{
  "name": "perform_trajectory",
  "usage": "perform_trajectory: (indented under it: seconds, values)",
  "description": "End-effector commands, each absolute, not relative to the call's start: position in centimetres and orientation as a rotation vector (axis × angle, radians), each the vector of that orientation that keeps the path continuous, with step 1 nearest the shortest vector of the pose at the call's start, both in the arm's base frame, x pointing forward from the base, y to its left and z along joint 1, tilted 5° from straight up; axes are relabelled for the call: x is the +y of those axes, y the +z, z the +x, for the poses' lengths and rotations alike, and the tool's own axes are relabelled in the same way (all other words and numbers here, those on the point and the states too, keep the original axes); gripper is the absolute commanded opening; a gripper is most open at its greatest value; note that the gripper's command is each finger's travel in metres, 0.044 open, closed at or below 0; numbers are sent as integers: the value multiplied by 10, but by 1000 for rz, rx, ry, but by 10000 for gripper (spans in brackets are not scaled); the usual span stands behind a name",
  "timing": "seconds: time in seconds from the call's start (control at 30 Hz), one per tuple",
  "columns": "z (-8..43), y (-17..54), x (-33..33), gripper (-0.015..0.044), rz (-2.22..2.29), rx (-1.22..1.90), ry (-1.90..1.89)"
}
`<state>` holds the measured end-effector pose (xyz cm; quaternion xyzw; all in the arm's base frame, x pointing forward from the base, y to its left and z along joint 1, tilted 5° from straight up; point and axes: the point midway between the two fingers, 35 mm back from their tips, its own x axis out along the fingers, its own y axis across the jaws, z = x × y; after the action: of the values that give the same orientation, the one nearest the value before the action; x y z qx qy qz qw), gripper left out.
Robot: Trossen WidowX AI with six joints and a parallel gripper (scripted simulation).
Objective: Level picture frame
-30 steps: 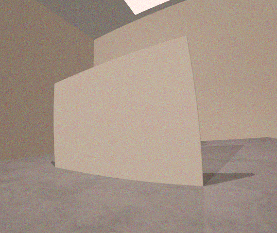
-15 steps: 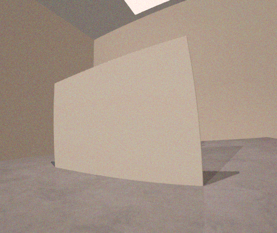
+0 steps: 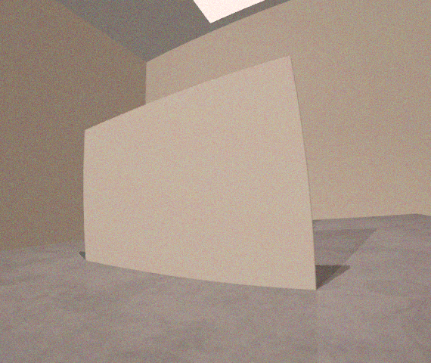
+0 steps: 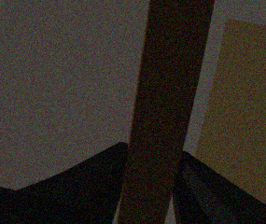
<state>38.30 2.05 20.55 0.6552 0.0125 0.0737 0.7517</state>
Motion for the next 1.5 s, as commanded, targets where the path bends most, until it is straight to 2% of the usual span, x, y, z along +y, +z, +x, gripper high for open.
perform_trajectory:
  seconds: [0.0, 0.97, 1.3, 1.47]
  values:
    - [383, 206, 20, 0, 1469, 29, 163]
    - [383, 206, 20, 0, 1630, 45, 164]
    - [383, 206, 20, 260, 1612, 43, 164]
    - [377, 207, 19, 260, 1601, 42, 164]
